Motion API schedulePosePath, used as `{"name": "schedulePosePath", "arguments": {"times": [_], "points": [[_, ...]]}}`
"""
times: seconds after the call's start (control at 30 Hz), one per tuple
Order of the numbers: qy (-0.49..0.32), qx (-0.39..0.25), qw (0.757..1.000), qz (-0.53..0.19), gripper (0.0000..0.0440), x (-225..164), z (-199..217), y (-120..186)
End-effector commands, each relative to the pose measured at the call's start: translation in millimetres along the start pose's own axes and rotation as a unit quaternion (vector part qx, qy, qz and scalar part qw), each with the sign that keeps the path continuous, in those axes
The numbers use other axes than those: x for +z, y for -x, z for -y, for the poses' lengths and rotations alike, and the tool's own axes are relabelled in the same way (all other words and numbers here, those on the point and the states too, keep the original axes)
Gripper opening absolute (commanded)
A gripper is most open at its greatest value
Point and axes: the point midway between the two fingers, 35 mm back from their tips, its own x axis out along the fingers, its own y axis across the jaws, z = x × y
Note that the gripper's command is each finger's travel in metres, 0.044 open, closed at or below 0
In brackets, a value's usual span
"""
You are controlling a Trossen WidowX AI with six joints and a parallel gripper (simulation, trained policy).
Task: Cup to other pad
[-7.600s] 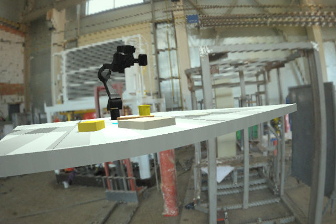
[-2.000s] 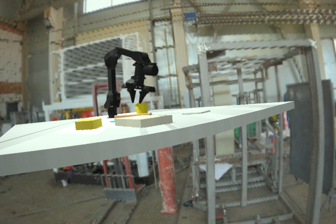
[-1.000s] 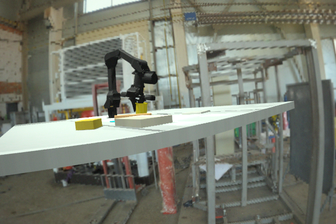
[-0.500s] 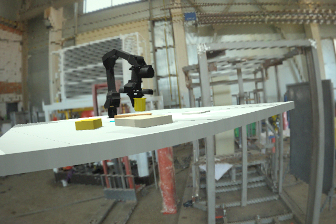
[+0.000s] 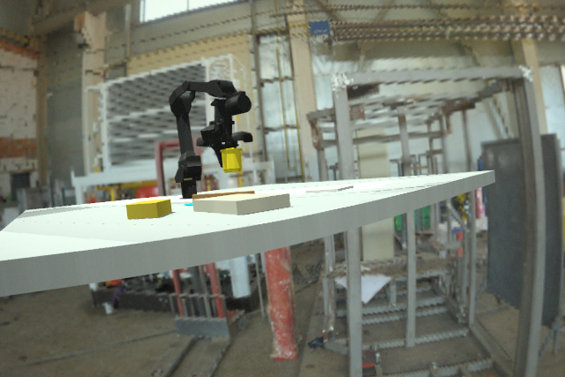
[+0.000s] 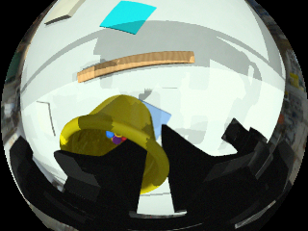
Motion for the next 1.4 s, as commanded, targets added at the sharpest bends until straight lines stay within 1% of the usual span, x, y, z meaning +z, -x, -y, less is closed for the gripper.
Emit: {"name": "schedulePosePath", "arguments": {"times": [0.0, 0.3, 0.63, 1.07, 1.37], "points": [[-0.021, 0.020, 1.000, 0.006, 0.0000, 10.1, -3.9, 10.8], [-0.057, 0.050, 0.997, 0.026, 0.0000, 38.5, -11.9, 17.2], [-0.096, 0.076, 0.991, 0.048, 0.0000, 76.4, -21.7, 12.9], [-0.138, 0.095, 0.983, 0.072, 0.0000, 125.4, -29.8, -8.2], [-0.156, 0.099, 0.979, 0.082, 0.0000, 148.0, -31.6, -30.0]]}}
